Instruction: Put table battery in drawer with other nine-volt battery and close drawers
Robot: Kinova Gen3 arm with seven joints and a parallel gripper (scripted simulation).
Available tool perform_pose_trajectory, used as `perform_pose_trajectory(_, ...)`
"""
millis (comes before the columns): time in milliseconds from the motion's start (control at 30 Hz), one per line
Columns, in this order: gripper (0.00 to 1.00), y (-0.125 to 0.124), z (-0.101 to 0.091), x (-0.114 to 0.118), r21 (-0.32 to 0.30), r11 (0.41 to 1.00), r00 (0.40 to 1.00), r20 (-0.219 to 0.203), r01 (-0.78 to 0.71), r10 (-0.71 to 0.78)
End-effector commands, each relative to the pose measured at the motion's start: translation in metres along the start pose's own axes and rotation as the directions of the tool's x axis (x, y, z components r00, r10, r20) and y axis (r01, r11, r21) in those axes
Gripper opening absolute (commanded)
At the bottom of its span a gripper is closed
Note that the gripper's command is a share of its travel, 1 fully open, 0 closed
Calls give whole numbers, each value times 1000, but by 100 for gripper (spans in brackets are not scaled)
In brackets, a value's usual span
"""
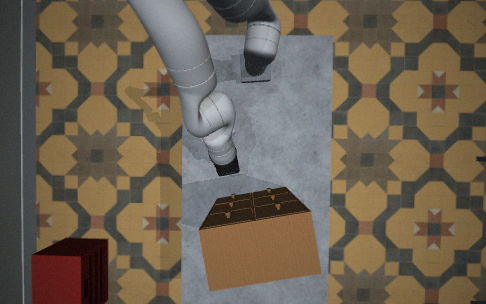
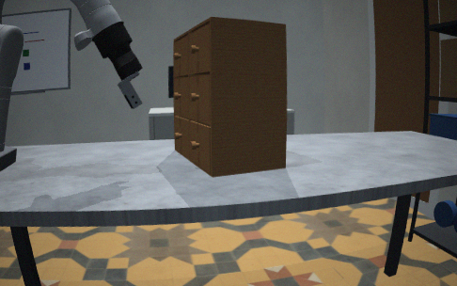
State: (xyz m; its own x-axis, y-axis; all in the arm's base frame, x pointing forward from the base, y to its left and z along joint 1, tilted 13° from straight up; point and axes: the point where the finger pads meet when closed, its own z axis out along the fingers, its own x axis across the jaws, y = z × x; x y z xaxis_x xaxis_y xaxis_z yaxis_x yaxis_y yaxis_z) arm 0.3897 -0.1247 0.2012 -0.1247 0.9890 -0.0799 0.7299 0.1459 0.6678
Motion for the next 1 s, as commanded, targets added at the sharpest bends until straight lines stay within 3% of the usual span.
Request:
perform_pose_trajectory(0, 67, -3, -18, -17, 95, 995, 999, -38, -33, 37)
perform_pose_trajectory(100, 67, -3, -21, -17, 114, 993, 999, -38, -33, 37)
perform_pose_trajectory(600, 67, -8, -64, -19, 382, 924, 999, -39, -20, 37)
perform_pose_trajectory(967, 67, -9, -78, -19, 465, 885, 999, -39, -15, 37)
